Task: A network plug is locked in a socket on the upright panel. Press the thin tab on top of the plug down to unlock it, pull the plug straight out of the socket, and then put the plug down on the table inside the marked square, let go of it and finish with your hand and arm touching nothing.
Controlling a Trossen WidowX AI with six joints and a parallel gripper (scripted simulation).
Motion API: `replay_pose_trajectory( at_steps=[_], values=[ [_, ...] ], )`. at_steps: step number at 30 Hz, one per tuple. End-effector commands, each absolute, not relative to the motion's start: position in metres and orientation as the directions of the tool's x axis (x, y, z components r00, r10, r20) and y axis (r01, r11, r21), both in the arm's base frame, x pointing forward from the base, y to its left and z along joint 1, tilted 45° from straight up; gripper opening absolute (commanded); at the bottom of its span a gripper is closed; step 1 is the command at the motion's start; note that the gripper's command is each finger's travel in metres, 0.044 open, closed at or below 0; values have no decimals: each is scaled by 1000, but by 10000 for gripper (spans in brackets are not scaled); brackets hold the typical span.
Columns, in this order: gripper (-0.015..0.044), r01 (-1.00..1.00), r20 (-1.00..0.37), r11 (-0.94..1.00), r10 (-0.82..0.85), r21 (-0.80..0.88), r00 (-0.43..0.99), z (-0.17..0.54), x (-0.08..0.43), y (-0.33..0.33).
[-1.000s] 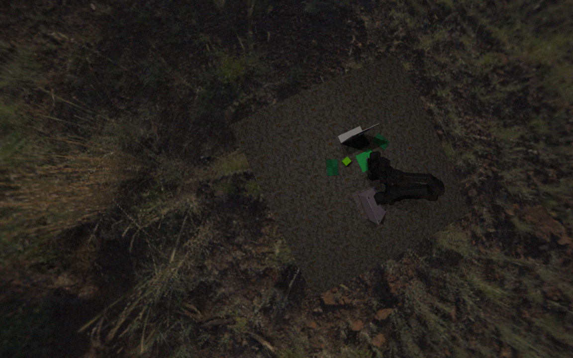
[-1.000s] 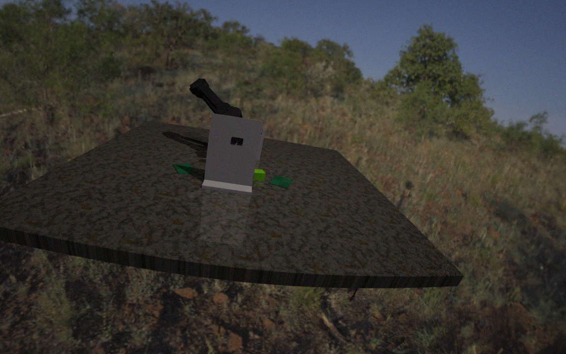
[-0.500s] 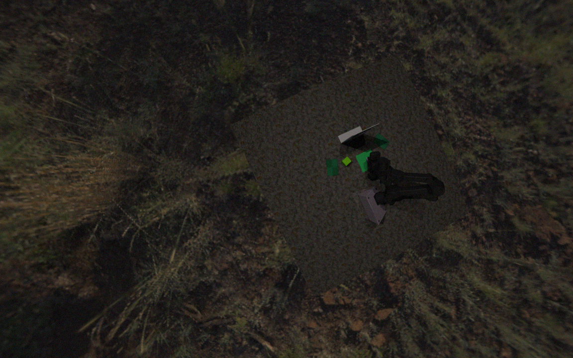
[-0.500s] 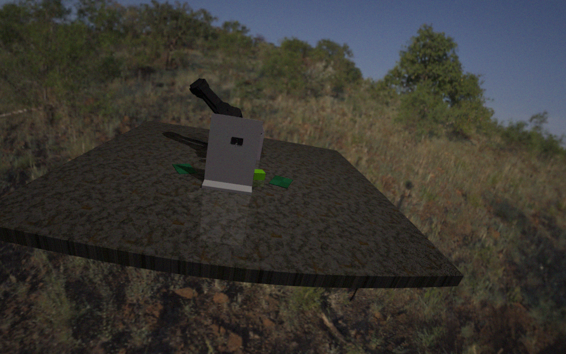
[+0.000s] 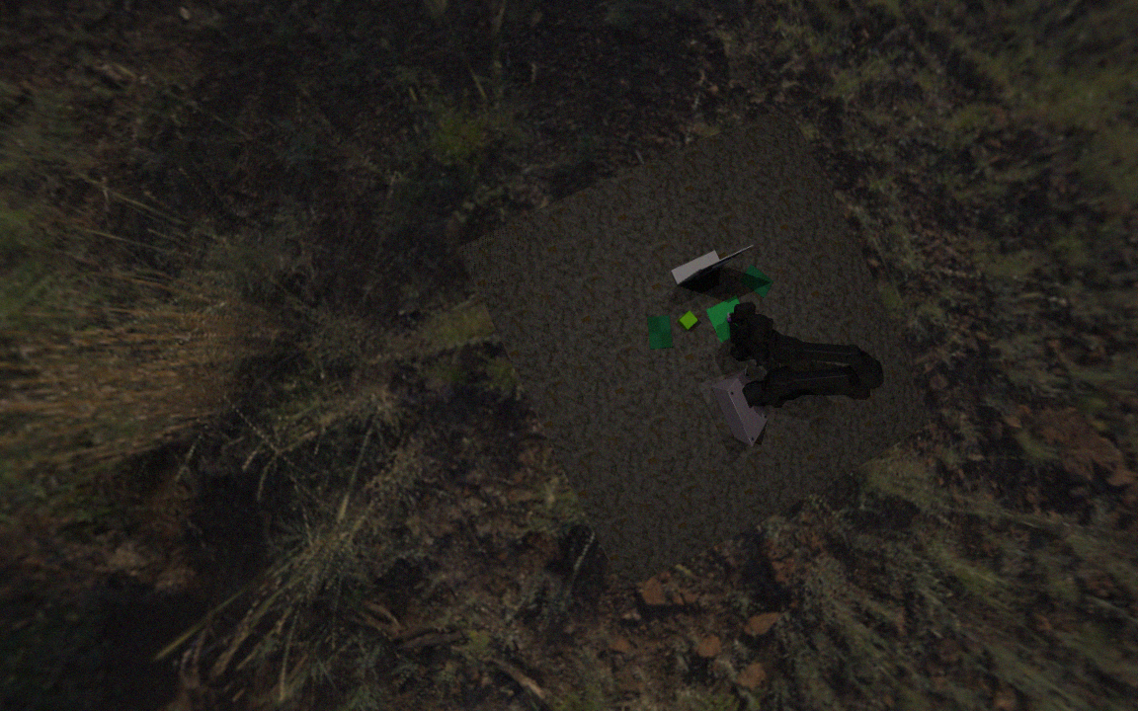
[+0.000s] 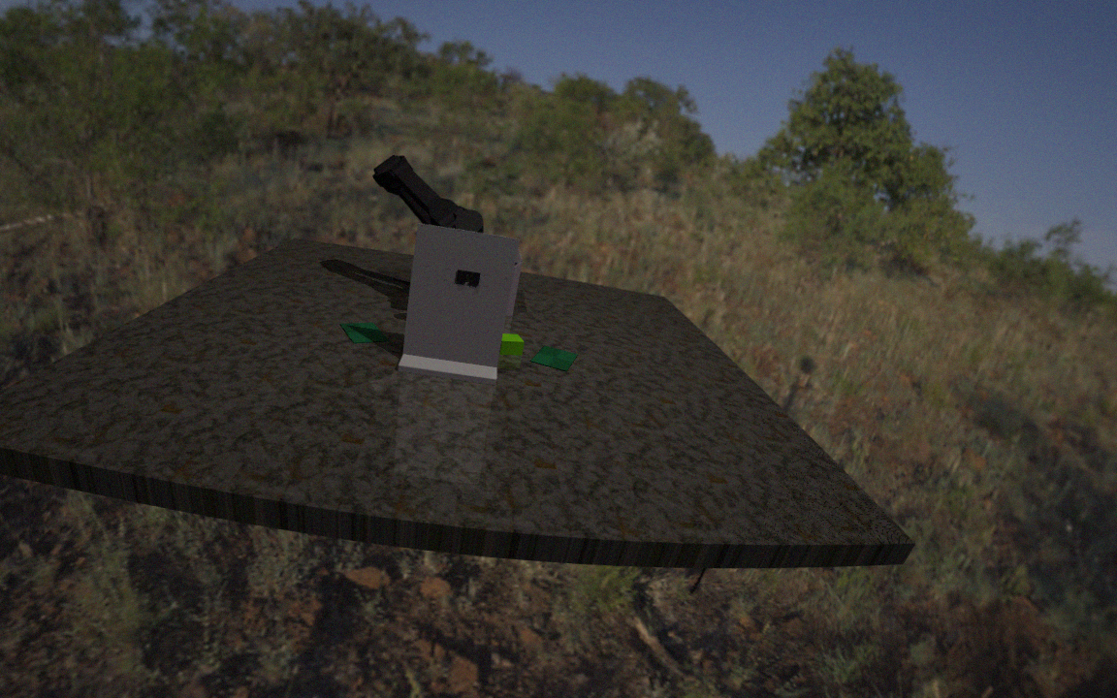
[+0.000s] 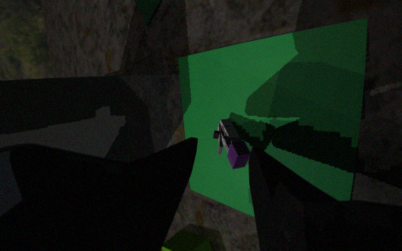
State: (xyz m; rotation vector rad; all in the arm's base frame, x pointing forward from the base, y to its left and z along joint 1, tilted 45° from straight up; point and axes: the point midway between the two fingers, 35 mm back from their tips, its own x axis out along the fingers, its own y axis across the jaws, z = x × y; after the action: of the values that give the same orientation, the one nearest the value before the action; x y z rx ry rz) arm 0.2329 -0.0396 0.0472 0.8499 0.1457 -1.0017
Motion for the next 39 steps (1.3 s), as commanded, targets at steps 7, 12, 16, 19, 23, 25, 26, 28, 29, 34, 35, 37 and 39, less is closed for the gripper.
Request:
replay_pose_trajectory(
  at_steps=[7,12,16,19,23,25,26,28,29,34,35,37,39],
  values=[
    [156,784,-473,249,-681,568,559,52,229,-34],
    [156,785,-473,250,-681,567,559,53,227,-31],
    [156,785,-473,250,-681,567,559,55,225,-29],
    [156,785,-472,251,-682,566,559,56,224,-27],
    [156,785,-471,253,-682,566,559,58,222,-25],
    [156,785,-472,252,-682,566,559,58,222,-25],
    [156,785,-473,252,-681,565,559,58,222,-24],
    [156,786,-474,251,-681,565,559,59,222,-23],
    [156,786,-475,251,-680,565,558,60,222,-22],
    [156,787,-478,249,-679,564,557,62,223,-18],
    [156,788,-479,249,-678,564,557,63,223,-17],
    [156,788,-480,248,-678,563,557,64,223,-15],
    [156,789,-481,248,-677,563,556,65,223,-14]
  ],
)
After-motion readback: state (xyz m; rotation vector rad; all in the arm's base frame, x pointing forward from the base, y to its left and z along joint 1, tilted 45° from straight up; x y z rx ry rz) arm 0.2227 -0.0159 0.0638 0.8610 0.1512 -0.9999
